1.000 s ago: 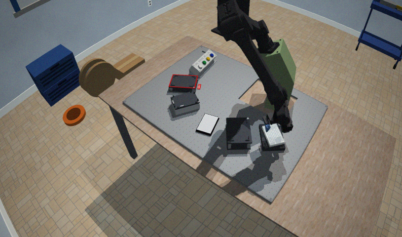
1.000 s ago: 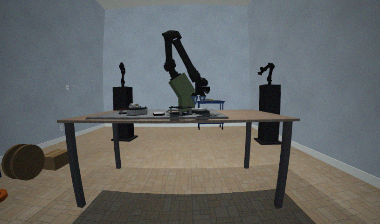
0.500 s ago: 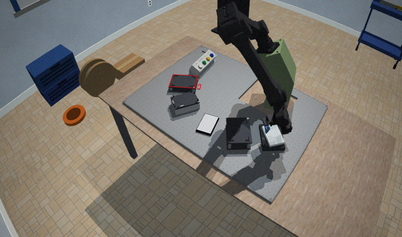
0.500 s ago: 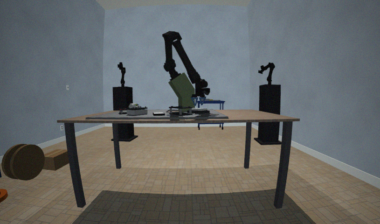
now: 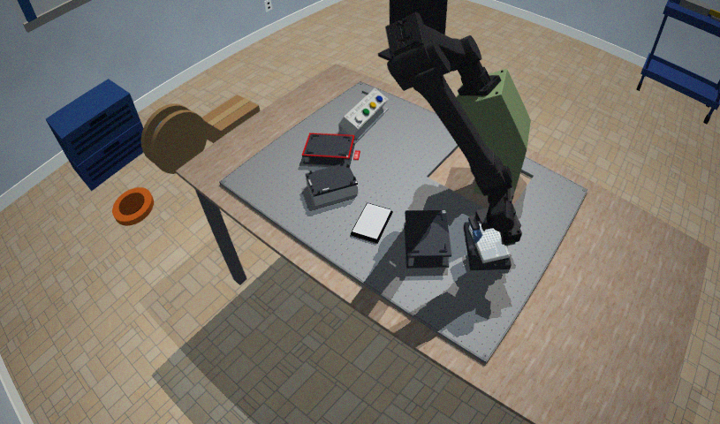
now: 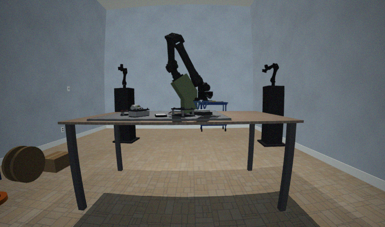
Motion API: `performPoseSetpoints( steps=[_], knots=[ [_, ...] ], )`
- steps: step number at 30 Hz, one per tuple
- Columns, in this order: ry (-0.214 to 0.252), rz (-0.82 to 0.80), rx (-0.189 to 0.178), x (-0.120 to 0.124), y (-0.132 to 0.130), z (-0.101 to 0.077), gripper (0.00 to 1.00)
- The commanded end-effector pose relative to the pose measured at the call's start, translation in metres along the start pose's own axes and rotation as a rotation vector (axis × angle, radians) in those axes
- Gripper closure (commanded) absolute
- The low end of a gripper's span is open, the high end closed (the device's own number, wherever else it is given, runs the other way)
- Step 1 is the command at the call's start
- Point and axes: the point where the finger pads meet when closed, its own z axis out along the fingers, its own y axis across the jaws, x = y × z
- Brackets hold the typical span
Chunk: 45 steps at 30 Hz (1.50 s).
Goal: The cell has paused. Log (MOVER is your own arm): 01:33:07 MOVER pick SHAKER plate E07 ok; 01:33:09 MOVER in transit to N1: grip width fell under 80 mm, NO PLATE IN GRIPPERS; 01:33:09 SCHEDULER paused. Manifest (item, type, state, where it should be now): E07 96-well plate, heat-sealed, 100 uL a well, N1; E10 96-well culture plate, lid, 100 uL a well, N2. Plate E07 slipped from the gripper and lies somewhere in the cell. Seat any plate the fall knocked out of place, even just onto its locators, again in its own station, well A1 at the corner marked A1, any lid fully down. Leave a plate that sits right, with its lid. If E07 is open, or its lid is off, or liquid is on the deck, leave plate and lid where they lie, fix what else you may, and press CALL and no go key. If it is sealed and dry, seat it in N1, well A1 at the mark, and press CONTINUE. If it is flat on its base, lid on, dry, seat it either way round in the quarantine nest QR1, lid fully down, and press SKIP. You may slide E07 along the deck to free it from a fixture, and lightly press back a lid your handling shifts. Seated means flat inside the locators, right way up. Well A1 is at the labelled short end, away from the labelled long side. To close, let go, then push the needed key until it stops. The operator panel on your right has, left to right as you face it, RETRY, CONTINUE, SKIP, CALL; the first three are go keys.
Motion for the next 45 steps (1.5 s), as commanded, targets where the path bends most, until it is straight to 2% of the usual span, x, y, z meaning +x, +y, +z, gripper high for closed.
performPoseSetpoints(
  steps=[1,14,17,18,24,25,26,27,45],
  knots=[
    [0.000,-0.009,0.001,0.002,-0.001,0.006,0.00],
    [-0.004,-0.007,0.003,0.000,-0.002,0.023,0.00],
    [-0.001,-0.009,0.002,0.002,-0.001,0.023,0.00],
    [-0.011,-0.010,0.006,-0.003,-0.002,0.015,0.00],
    [-0.024,-0.010,0.014,-0.008,-0.006,0.014,0.00],
    [-0.012,-0.010,0.006,-0.004,-0.002,0.015,0.00],
    [-0.025,-0.010,0.014,-0.009,-0.006,0.014,0.00],
    [-0.011,-0.010,0.006,-0.004,-0.002,0.015,1.00],
    [-0.011,-0.010,0.006,-0.004,-0.002,0.015,1.00]
  ],
)
